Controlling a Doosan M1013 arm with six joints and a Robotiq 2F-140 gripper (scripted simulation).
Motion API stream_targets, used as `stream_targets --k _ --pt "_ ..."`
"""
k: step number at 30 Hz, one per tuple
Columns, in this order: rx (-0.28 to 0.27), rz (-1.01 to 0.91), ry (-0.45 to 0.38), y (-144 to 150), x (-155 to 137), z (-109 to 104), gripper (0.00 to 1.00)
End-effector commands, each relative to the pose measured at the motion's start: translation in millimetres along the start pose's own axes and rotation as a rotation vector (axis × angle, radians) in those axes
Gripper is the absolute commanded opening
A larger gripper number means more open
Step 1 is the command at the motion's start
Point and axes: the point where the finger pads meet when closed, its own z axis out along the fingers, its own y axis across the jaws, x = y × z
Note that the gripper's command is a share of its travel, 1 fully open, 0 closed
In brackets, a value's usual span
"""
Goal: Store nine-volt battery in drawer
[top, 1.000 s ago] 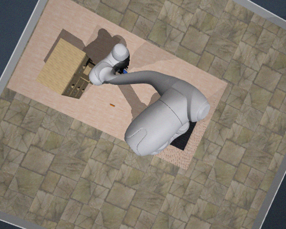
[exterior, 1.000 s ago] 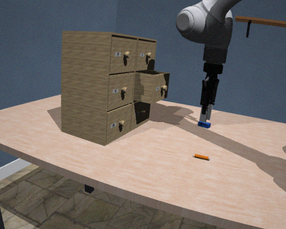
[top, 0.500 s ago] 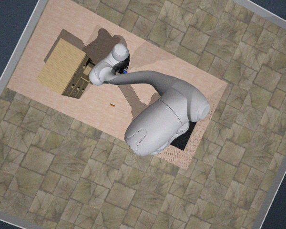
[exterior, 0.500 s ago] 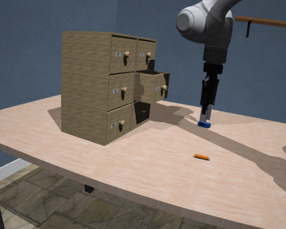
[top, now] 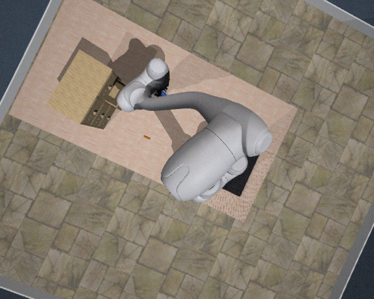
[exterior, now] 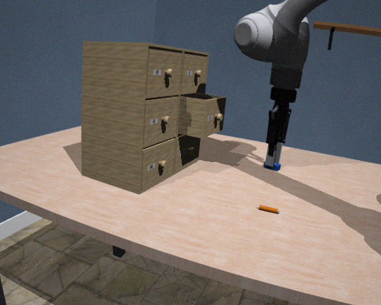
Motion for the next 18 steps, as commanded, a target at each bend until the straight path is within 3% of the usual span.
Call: stream_targets --k 1,18 --pt "0.0 0.0 0.0 0.0 0.1 8.2 0.26" --pt "0.0 0.0 0.0 0.0 0.1 13.3 0.26"
